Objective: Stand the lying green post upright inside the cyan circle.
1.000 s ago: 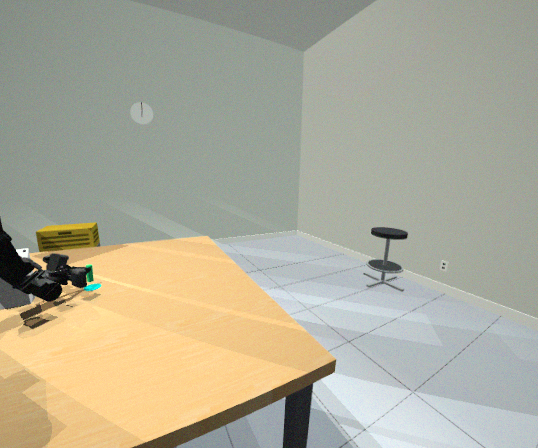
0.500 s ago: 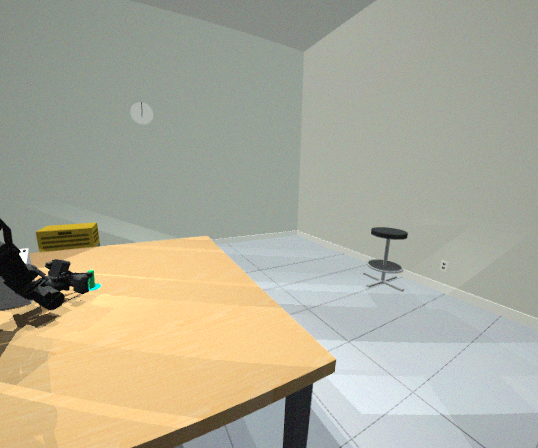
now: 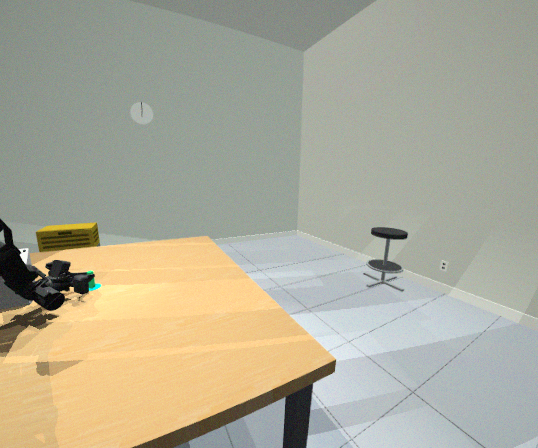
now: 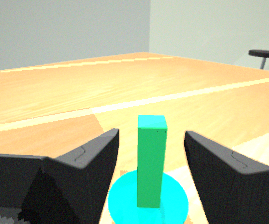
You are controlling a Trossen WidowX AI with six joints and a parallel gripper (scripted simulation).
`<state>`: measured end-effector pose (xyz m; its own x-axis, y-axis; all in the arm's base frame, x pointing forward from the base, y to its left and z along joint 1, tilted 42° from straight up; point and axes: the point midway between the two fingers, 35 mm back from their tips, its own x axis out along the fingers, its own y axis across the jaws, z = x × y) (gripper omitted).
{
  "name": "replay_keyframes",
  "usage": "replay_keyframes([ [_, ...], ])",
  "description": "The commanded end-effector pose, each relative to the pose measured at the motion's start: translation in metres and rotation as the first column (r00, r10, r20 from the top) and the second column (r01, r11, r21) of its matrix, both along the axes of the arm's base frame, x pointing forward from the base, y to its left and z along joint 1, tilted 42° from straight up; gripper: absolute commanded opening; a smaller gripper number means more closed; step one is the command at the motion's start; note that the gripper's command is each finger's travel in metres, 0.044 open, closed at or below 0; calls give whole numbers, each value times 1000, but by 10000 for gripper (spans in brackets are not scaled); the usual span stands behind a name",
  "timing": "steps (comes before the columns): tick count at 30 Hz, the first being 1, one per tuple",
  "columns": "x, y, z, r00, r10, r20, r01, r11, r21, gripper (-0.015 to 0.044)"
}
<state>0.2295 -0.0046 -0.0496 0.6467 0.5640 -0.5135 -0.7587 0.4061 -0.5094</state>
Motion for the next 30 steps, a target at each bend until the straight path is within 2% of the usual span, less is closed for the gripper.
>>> replay_keyframes([
  [1,0,1,1,1000,4,3,-4,1000,4,311],
  [4,0,1,1,1000,4,3,-4,1000,4,390],
  [5,0,1,1,1000,4,3,-4,1000,4,400],
  [30,-7,44,56,1000,9,7,-9,1000,-5,400],
])
